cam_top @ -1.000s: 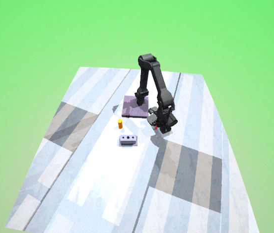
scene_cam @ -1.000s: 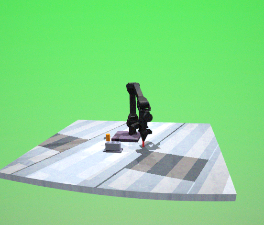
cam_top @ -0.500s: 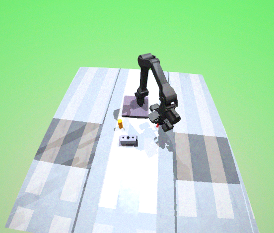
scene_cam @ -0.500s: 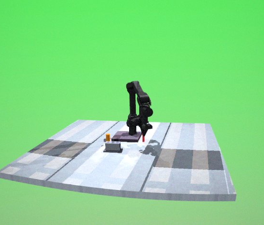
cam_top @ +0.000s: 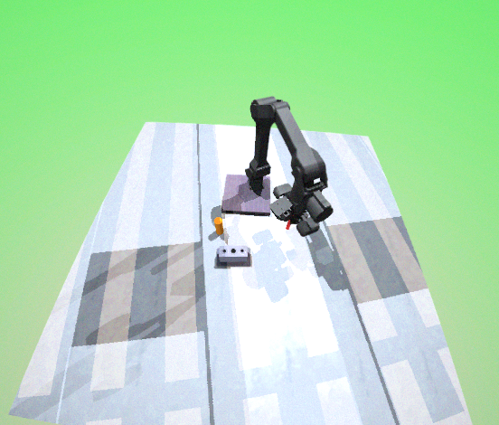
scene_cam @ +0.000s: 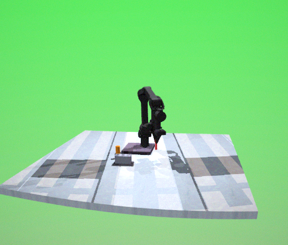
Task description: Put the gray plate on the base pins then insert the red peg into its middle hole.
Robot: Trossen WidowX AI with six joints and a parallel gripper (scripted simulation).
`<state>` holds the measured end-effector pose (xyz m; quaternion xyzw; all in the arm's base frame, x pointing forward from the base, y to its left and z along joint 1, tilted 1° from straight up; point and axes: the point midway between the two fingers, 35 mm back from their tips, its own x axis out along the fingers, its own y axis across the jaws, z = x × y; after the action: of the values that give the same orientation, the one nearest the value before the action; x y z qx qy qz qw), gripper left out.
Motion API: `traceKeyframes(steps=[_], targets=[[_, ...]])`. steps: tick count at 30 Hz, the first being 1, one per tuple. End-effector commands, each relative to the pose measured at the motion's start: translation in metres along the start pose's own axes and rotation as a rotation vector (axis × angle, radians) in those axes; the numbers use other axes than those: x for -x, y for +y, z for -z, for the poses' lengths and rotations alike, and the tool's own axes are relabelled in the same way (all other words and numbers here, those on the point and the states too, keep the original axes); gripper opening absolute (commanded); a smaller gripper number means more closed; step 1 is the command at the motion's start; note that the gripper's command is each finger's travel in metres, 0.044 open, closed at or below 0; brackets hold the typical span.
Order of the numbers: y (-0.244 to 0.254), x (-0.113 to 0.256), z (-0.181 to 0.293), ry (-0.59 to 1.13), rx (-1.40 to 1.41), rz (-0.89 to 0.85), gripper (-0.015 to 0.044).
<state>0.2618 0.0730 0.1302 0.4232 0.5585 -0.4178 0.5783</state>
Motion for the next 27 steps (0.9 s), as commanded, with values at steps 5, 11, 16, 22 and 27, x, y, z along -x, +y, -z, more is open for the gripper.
traceKeyframes(steps=[5,11,16,22,27], targets=[[0.006,0.0,-0.018,0.0,0.001,0.003,0.0],[0.011,0.001,-0.034,-0.001,0.001,0.002,0.0],[0.014,0.002,-0.048,-0.002,0.002,0.001,0.0],[0.016,0.003,-0.065,-0.003,0.002,-0.001,0.0],[0.017,0.003,-0.079,-0.003,0.002,-0.003,0.0]])
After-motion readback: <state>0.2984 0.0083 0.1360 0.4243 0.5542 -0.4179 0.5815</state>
